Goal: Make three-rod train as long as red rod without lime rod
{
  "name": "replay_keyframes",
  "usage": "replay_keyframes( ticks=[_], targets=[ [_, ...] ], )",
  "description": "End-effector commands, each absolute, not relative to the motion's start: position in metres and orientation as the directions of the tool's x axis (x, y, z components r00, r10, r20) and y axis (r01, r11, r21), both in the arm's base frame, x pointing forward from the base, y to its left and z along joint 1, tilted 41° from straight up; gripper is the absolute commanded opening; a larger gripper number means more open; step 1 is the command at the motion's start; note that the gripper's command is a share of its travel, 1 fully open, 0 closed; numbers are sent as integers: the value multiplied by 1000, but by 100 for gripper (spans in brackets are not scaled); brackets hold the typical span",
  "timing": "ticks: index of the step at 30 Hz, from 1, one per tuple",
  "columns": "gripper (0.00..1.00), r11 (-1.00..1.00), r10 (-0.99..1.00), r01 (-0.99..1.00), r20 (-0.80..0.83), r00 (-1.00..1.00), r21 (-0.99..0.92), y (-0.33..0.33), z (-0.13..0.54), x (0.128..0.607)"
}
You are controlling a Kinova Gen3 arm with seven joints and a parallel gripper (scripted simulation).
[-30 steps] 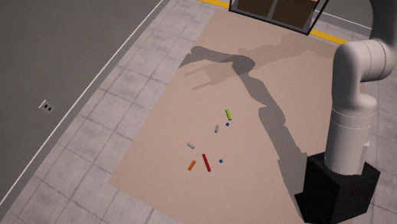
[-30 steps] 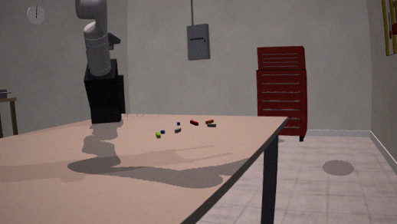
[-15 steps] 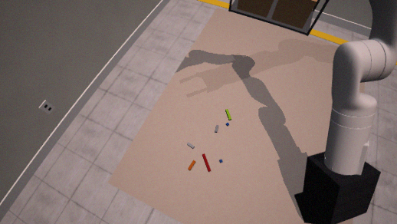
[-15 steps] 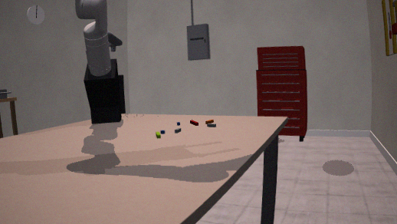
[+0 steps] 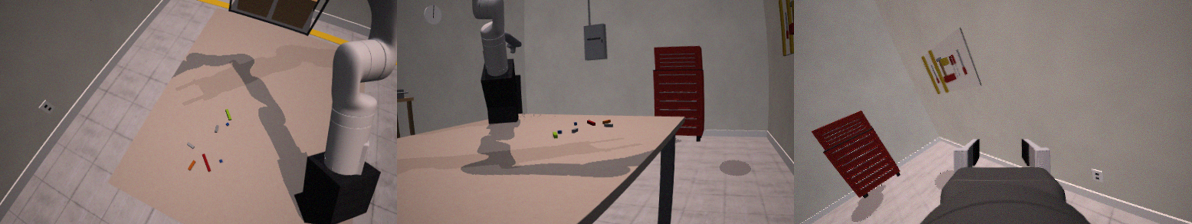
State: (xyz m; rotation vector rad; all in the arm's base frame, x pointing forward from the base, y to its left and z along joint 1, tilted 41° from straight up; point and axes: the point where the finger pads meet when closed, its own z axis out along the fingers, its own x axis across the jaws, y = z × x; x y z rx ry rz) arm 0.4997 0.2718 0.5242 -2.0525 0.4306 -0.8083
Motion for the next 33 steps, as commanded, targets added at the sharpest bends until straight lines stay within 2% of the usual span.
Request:
replay_keyframes(
  ticks=[1,33],
  targets=[
    [100,-564,-566,-5,382,731,-826,271,525,500],
    [100,-517,-650,-147,275,708,-843,286,475,508]
  ],
)
